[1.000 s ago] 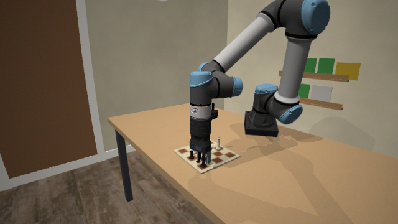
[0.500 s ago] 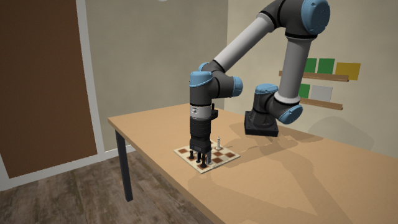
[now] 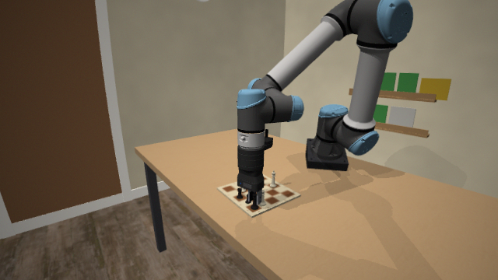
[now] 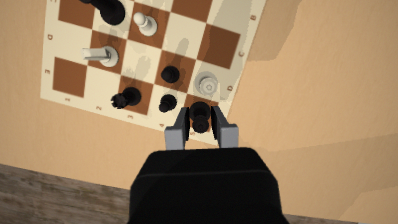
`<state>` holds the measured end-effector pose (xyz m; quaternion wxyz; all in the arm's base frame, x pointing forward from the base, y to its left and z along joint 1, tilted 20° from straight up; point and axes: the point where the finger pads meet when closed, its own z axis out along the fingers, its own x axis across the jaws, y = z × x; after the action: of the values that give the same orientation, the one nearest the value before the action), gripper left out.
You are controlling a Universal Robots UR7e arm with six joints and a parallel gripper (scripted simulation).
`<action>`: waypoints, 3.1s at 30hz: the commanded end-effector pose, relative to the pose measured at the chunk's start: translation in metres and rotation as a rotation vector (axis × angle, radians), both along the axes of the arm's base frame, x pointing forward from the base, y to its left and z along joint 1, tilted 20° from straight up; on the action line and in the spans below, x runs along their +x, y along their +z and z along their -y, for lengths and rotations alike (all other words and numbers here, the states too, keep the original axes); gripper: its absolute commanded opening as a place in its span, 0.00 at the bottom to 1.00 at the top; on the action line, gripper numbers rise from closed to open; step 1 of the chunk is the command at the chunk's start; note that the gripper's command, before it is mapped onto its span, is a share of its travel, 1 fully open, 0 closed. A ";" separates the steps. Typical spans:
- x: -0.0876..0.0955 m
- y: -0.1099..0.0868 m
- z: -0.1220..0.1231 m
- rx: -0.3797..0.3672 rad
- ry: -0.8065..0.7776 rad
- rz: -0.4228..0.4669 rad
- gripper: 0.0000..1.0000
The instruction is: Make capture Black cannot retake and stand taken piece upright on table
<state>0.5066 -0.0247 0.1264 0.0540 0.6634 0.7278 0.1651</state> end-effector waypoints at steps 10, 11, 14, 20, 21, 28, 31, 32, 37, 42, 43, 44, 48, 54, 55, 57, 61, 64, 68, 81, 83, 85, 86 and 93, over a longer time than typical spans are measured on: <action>0.000 0.001 0.000 -0.001 0.000 0.001 0.00; 0.000 0.001 0.000 -0.001 0.000 0.001 0.00; 0.000 0.001 0.000 -0.001 0.000 0.001 0.00; 0.000 0.001 0.000 -0.001 0.000 0.001 0.00; 0.000 0.001 0.000 -0.001 0.000 0.001 0.00; 0.000 0.001 0.000 -0.001 0.000 0.001 0.00; 0.000 0.001 0.000 -0.001 0.000 0.001 0.00; 0.000 0.001 0.000 -0.001 0.000 0.001 0.00; -0.001 0.005 0.001 -0.001 0.000 0.001 0.00; -0.008 0.028 0.005 -0.001 0.000 0.001 0.00; -0.010 0.034 0.006 -0.001 0.000 0.001 0.00; -0.012 0.041 0.007 -0.001 0.000 0.001 0.00; -0.021 0.067 0.012 -0.001 0.000 0.001 0.00; -0.027 0.086 0.016 -0.001 0.000 0.001 0.00; -0.028 0.090 0.016 -0.001 0.000 0.001 0.00; -0.029 0.093 0.017 -0.001 0.000 0.001 0.00; -0.030 0.094 0.017 -0.001 0.000 0.001 0.00; -0.030 0.094 0.017 -0.001 0.000 0.001 0.00; -0.028 0.094 0.020 0.001 -0.007 0.000 0.00; 0.010 0.079 0.138 0.069 -0.220 -0.038 0.00; 0.010 0.078 0.142 0.071 -0.227 -0.039 0.00; 0.010 0.078 0.142 0.071 -0.227 -0.039 0.00; 0.010 0.078 0.142 0.071 -0.227 -0.039 0.00; 0.010 0.078 0.142 0.071 -0.227 -0.039 0.00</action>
<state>0.5155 -0.1647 0.2037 0.0342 0.7453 0.6437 0.1705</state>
